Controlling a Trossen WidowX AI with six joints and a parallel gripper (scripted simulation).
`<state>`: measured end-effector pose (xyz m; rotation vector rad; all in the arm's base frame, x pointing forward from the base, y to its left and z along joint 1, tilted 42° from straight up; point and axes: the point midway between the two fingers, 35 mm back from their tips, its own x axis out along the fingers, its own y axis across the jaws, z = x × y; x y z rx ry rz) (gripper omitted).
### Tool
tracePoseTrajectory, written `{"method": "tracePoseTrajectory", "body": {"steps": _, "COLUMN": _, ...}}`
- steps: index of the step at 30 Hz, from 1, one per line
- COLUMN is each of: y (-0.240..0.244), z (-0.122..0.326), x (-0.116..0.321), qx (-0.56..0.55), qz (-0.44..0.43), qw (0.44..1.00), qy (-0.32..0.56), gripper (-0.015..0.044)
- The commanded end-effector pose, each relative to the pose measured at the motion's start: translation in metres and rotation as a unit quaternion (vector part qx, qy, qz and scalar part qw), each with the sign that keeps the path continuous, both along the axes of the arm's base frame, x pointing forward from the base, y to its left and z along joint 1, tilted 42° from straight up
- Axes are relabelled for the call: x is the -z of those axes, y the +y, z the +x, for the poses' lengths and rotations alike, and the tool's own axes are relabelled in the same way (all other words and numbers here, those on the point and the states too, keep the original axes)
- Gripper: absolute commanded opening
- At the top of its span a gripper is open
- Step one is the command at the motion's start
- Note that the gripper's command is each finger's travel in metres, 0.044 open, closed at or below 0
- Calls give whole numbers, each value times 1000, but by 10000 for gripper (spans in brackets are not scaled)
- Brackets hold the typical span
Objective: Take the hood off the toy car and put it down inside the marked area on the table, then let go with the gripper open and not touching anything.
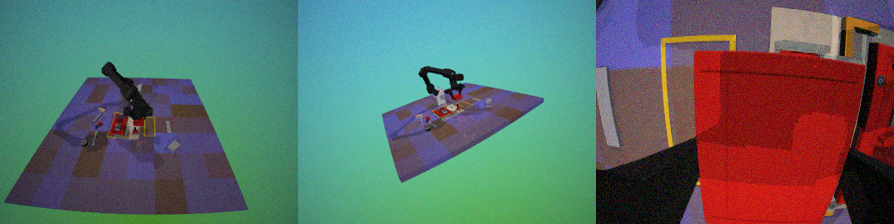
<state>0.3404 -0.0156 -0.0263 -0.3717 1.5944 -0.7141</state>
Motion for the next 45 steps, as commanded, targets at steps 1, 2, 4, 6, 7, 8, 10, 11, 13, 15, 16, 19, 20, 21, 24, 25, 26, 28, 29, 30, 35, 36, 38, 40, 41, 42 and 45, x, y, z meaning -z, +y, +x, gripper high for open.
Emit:
{"method": "tracePoseTrajectory", "body": {"steps": 1, "y": 18, "z": -1, "x": 12, "qx": 0, "qz": 1, "qw": 1000, "qy": -4, "gripper": 0}}
{"method": "tracePoseTrajectory", "body": {"steps": 2, "y": 23, "z": -2, "x": 16, "qx": 1, "qz": 0, "qw": 1000, "qy": -4, "gripper": 0}}
{"method": "tracePoseTrajectory", "body": {"steps": 4, "y": 32, "z": -5, "x": 23, "qx": 1, "qz": -1, "qw": 1000, "qy": -4, "gripper": 0}}
{"method": "tracePoseTrajectory", "body": {"steps": 6, "y": 42, "z": -8, "x": 31, "qx": 2, "qz": -2, "qw": 1000, "qy": -4, "gripper": 0}}
{"method": "tracePoseTrajectory", "body": {"steps": 7, "y": 46, "z": -10, "x": 34, "qx": 2, "qz": -3, "qw": 1000, "qy": -4, "gripper": 0}}
{"method": "tracePoseTrajectory", "body": {"steps": 8, "y": 51, "z": -12, "x": 38, "qx": 3, "qz": -4, "qw": 1000, "qy": -4, "gripper": 0}}
{"method": "tracePoseTrajectory", "body": {"steps": 10, "y": 60, "z": -16, "x": 45, "qx": 3, "qz": -6, "qw": 1000, "qy": -4, "gripper": 0}}
{"method": "tracePoseTrajectory", "body": {"steps": 11, "y": 63, "z": -18, "x": 48, "qx": 3, "qz": -7, "qw": 1000, "qy": -4, "gripper": 0}}
{"method": "tracePoseTrajectory", "body": {"steps": 13, "y": 66, "z": -19, "x": 51, "qx": 4, "qz": -8, "qw": 1000, "qy": -4, "gripper": 0}}
{"method": "tracePoseTrajectory", "body": {"steps": 15, "y": 66, "z": -19, "x": 51, "qx": 4, "qz": -8, "qw": 1000, "qy": -4, "gripper": 0}}
{"method": "tracePoseTrajectory", "body": {"steps": 16, "y": 66, "z": -19, "x": 52, "qx": 4, "qz": -8, "qw": 1000, "qy": -4, "gripper": 0}}
{"method": "tracePoseTrajectory", "body": {"steps": 19, "y": 65, "z": -19, "x": 53, "qx": 4, "qz": -8, "qw": 1000, "qy": -4, "gripper": 0}}
{"method": "tracePoseTrajectory", "body": {"steps": 20, "y": 64, "z": -19, "x": 54, "qx": 4, "qz": -8, "qw": 1000, "qy": -4, "gripper": 0}}
{"method": "tracePoseTrajectory", "body": {"steps": 21, "y": 64, "z": -20, "x": 54, "qx": 4, "qz": -8, "qw": 1000, "qy": -4, "gripper": 0}}
{"method": "tracePoseTrajectory", "body": {"steps": 24, "y": 62, "z": -20, "x": 56, "qx": 4, "qz": -8, "qw": 1000, "qy": -4, "gripper": 0}}
{"method": "tracePoseTrajectory", "body": {"steps": 25, "y": 62, "z": -20, "x": 57, "qx": 4, "qz": -8, "qw": 1000, "qy": -4, "gripper": 0}}
{"method": "tracePoseTrajectory", "body": {"steps": 26, "y": 61, "z": -20, "x": 57, "qx": 4, "qz": -8, "qw": 1000, "qy": -4, "gripper": 0}}
{"method": "tracePoseTrajectory", "body": {"steps": 28, "y": 60, "z": -20, "x": 59, "qx": 4, "qz": -8, "qw": 1000, "qy": -4, "gripper": 0}}
{"method": "tracePoseTrajectory", "body": {"steps": 29, "y": 60, "z": -20, "x": 59, "qx": 4, "qz": -8, "qw": 1000, "qy": -4, "gripper": 0}}
{"method": "tracePoseTrajectory", "body": {"steps": 30, "y": 59, "z": -20, "x": 60, "qx": 4, "qz": -8, "qw": 1000, "qy": -4, "gripper": 0}}
{"method": "tracePoseTrajectory", "body": {"steps": 35, "y": 57, "z": -20, "x": 63, "qx": 4, "qz": -8, "qw": 1000, "qy": -4, "gripper": 0}}
{"method": "tracePoseTrajectory", "body": {"steps": 36, "y": 56, "z": -20, "x": 63, "qx": 4, "qz": -8, "qw": 1000, "qy": -4, "gripper": 0}}
{"method": "tracePoseTrajectory", "body": {"steps": 38, "y": 55, "z": -21, "x": 65, "qx": 4, "qz": -8, "qw": 1000, "qy": -4, "gripper": 0}}
{"method": "tracePoseTrajectory", "body": {"steps": 40, "y": 54, "z": -21, "x": 66, "qx": 4, "qz": -8, "qw": 1000, "qy": -4, "gripper": 0}}
{"method": "tracePoseTrajectory", "body": {"steps": 41, "y": 54, "z": -21, "x": 66, "qx": 4, "qz": -8, "qw": 1000, "qy": -4, "gripper": 0}}
{"method": "tracePoseTrajectory", "body": {"steps": 42, "y": 53, "z": -21, "x": 67, "qx": 4, "qz": -8, "qw": 1000, "qy": -4, "gripper": 0}}
{"method": "tracePoseTrajectory", "body": {"steps": 45, "y": 52, "z": -21, "x": 69, "qx": 4, "qz": -8, "qw": 1000, "qy": -4, "gripper": 0}}
